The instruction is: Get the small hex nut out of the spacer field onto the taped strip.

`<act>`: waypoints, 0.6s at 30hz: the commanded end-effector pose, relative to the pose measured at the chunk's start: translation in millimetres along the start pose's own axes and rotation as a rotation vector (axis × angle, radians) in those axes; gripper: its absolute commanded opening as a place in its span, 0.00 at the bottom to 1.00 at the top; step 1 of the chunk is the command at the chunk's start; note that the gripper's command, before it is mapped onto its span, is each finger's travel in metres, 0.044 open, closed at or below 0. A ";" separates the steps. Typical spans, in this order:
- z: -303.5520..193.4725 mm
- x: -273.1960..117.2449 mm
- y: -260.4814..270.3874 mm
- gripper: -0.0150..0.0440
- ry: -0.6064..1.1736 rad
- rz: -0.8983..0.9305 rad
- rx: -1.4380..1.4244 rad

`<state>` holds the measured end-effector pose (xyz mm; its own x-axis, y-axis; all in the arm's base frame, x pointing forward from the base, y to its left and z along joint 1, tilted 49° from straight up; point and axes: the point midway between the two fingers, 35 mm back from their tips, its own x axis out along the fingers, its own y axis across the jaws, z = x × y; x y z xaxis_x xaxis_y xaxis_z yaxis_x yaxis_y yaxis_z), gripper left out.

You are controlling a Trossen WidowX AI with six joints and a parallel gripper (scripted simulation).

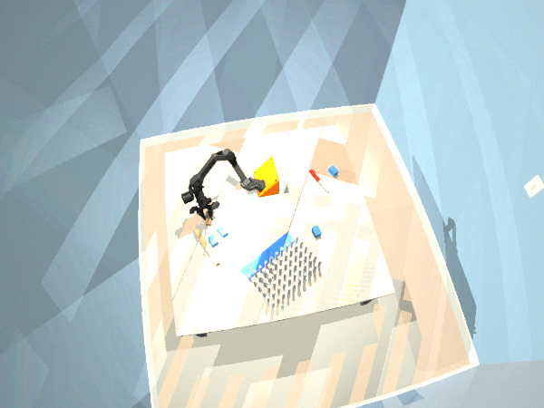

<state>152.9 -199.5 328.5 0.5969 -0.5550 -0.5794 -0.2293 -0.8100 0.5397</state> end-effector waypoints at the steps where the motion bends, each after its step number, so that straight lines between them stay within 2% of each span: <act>1: 2.7 -9.1 6.9 0.25 0.015 0.025 0.024; 18: 26.4 -41.4 33.1 0.25 0.023 0.147 0.161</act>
<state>105.9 -210.1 347.9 0.5637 -0.6519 -0.5072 -0.4154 -0.7545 0.5081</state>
